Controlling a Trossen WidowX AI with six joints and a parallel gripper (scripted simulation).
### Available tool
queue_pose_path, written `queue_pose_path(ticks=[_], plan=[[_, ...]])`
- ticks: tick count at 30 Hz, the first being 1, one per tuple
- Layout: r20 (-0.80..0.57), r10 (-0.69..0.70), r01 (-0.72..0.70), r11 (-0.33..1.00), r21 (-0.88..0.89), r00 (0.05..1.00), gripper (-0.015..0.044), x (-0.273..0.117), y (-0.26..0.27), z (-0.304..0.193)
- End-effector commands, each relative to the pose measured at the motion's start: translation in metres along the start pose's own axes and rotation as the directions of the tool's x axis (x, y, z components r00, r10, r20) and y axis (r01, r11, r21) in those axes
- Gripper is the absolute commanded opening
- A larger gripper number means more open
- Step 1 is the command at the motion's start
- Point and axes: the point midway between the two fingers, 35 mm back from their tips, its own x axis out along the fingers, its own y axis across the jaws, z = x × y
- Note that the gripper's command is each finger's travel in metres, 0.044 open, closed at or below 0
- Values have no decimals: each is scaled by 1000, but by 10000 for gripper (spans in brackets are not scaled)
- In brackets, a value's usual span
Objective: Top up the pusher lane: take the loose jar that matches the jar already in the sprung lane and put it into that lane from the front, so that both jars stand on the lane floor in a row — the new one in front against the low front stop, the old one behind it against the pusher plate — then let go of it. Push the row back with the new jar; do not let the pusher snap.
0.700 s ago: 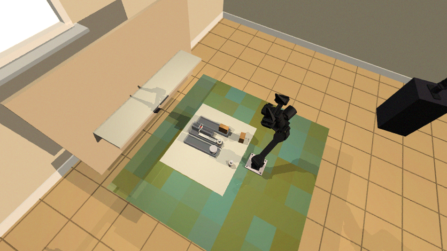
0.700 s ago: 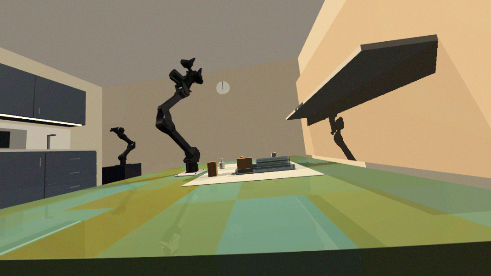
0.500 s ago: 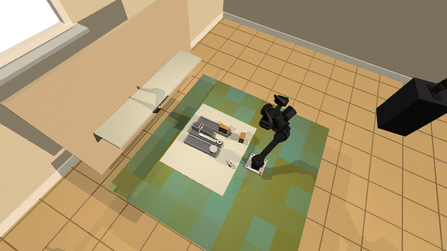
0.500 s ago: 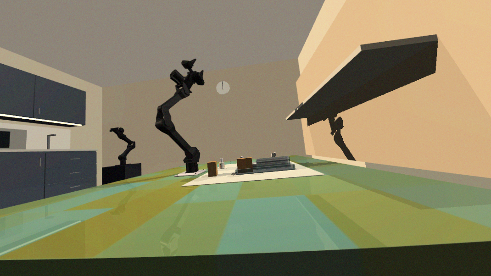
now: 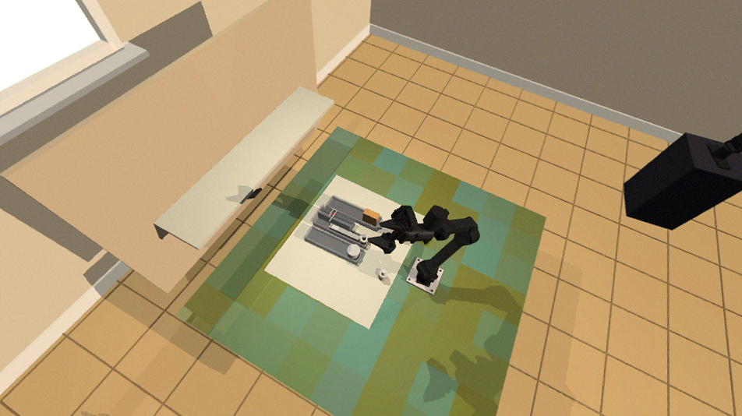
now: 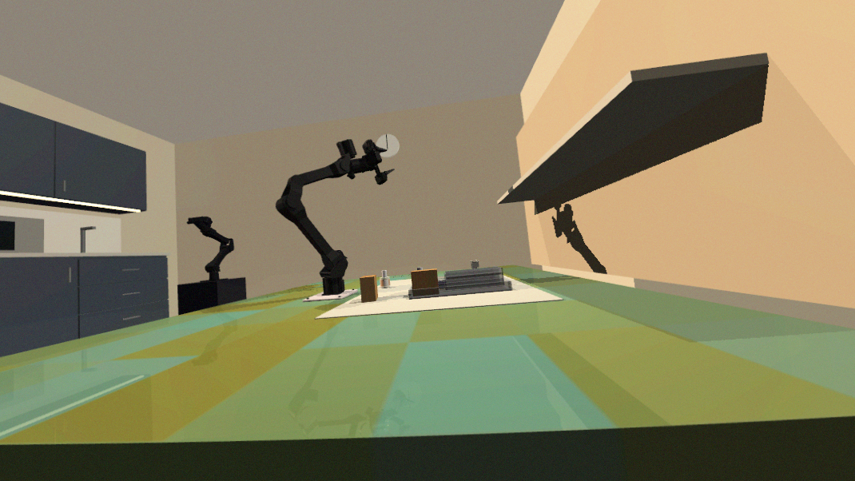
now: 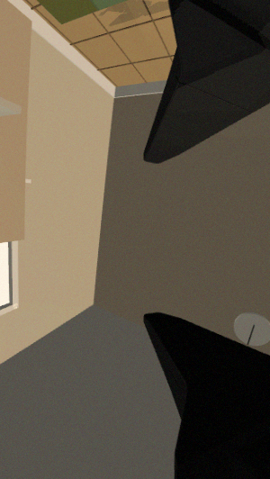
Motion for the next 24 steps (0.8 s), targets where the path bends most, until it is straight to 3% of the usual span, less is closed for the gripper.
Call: queue_pose_path(ticks=[1, 6, 12, 20, 24], plan=[[11, -218, 216, 962, -169, 976, 440, 11, -66, 2], [42, -489, 471, 810, -349, 871, 440, 6, -151, 12], [79, -759, 676, 522, -520, 647, 440, -24, -240, 28], [88, -964, 734, 130, -666, 250, 440, -94, -326, 48], [64, -998, 699, -61, -712, -23, 440, -146, -358, 56]])
